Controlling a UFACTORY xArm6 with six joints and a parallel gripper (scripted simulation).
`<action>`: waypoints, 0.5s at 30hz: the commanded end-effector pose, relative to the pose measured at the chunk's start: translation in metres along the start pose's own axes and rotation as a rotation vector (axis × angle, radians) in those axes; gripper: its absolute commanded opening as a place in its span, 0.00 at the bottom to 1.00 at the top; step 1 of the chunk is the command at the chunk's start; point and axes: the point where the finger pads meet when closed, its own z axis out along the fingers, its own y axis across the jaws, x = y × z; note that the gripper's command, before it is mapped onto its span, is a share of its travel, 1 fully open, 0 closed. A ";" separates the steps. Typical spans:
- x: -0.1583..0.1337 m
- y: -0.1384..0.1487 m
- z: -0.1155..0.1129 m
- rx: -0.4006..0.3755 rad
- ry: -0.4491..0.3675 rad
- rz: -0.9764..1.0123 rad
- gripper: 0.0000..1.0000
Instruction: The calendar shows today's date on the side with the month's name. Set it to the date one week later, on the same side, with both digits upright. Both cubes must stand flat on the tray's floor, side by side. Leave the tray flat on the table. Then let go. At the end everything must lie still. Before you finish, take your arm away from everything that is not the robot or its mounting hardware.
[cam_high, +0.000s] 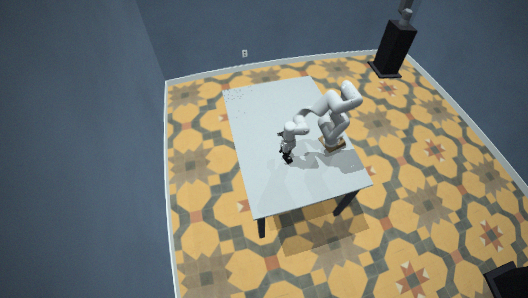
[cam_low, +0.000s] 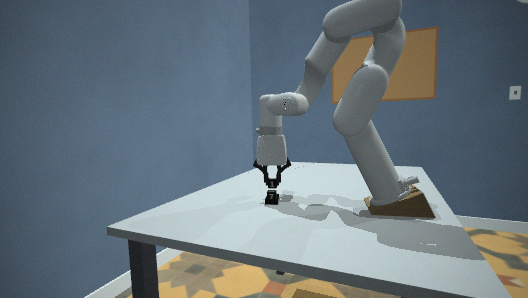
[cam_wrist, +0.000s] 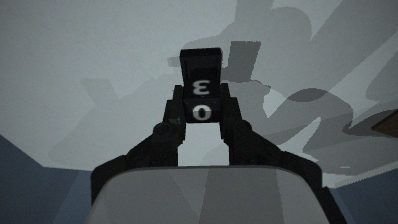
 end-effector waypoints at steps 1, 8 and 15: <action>0.000 -0.001 -0.001 0.003 0.001 0.000 0.27; 0.000 -0.001 0.000 0.003 0.001 0.000 0.27; 0.000 -0.001 0.002 0.003 0.001 0.000 0.27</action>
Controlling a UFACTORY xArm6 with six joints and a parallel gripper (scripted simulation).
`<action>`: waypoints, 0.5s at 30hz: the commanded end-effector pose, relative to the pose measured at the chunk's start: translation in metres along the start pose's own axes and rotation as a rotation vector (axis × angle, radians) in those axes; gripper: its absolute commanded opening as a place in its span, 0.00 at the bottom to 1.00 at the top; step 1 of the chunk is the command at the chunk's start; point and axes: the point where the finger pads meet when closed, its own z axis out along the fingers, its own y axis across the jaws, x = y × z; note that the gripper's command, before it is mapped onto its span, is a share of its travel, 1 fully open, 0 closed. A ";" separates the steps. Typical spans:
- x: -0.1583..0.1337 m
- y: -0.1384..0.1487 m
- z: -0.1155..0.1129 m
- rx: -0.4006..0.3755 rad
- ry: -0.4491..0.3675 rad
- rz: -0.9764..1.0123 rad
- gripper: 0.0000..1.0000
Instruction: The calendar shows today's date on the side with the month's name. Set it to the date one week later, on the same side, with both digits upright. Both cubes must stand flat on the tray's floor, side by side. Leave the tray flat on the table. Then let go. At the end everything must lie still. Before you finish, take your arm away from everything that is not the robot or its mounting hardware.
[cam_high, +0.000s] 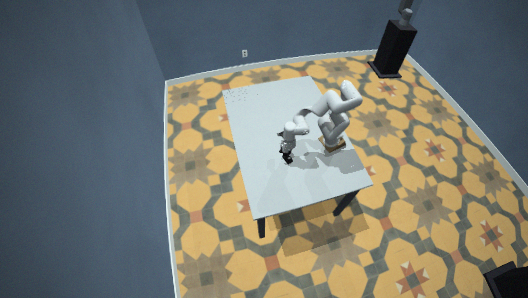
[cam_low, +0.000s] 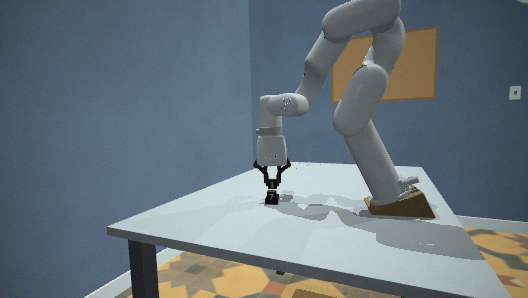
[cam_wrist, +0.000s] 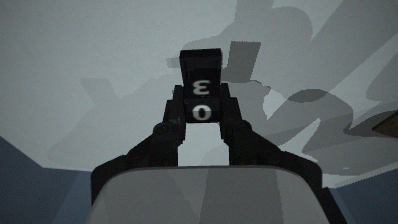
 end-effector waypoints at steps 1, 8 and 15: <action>0.000 -0.001 0.000 0.003 0.001 0.000 0.27; 0.000 -0.001 0.006 0.003 0.001 0.000 0.27; 0.000 -0.001 0.011 0.003 0.001 0.000 0.27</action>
